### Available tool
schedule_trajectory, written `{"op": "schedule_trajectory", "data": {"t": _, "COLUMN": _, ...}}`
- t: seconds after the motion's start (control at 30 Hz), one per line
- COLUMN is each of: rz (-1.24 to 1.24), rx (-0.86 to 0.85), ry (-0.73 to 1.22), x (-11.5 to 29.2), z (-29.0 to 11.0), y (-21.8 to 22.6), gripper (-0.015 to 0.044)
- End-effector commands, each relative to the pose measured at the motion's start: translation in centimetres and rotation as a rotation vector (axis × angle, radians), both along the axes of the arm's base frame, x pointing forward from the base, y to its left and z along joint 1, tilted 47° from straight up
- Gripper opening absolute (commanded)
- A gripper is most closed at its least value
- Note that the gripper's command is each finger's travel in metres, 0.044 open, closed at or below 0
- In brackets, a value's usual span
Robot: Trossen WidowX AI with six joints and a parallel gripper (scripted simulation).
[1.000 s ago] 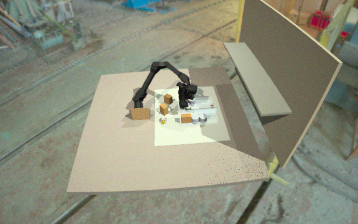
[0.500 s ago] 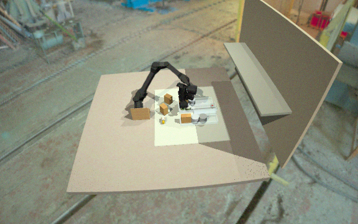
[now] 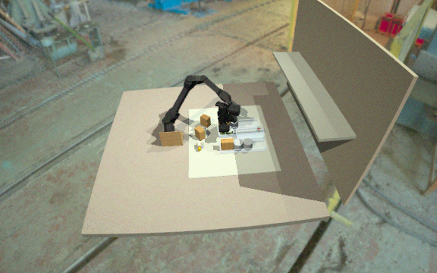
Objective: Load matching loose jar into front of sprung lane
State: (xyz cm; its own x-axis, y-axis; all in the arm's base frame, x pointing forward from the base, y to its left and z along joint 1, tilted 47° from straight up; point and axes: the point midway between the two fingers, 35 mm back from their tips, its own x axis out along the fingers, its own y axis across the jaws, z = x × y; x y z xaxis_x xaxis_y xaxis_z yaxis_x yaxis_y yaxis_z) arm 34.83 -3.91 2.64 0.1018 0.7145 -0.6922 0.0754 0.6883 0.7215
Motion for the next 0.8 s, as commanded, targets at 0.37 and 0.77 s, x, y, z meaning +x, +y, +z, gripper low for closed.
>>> {"op": "schedule_trajectory", "data": {"t": 0.37, "rz": -0.007, "rx": 0.004, "ry": -0.015, "x": 0.35, "z": -0.24, "y": 0.21, "gripper": 0.0}}
{"op": "schedule_trajectory", "data": {"t": 0.77, "rz": -0.007, "rx": 0.004, "ry": -0.015, "x": 0.32, "z": -0.51, "y": 0.42, "gripper": 0.0}}
